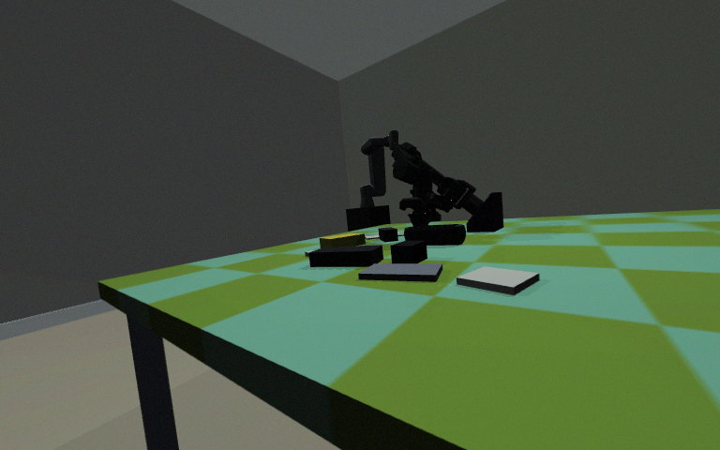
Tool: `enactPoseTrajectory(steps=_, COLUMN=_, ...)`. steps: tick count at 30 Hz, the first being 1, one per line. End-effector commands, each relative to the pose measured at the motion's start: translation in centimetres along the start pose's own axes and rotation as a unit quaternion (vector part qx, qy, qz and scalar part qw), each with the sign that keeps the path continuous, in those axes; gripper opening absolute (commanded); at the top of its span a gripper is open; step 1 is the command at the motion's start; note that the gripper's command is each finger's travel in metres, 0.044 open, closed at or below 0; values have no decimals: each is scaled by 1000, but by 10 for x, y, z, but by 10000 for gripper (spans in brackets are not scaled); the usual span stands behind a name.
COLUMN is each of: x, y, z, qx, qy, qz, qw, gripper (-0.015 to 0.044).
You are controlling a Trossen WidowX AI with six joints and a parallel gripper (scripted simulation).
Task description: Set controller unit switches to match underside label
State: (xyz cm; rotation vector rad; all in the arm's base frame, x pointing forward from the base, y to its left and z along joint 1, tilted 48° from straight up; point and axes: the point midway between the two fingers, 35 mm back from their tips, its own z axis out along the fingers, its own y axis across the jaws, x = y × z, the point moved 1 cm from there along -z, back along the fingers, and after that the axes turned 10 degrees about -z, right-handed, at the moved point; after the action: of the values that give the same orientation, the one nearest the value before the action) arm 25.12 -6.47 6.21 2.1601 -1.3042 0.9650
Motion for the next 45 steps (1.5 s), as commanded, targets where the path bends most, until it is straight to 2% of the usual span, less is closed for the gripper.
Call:
enactPoseTrajectory(steps=1, x=-1, y=-3, z=1, qx=-1, qy=-2, qz=-4, qw=1000, gripper=0)
enactPoseTrajectory(steps=45, x=8, y=-46, z=14, qx=0, qy=-2, qz=-3, qw=1000, gripper=0)
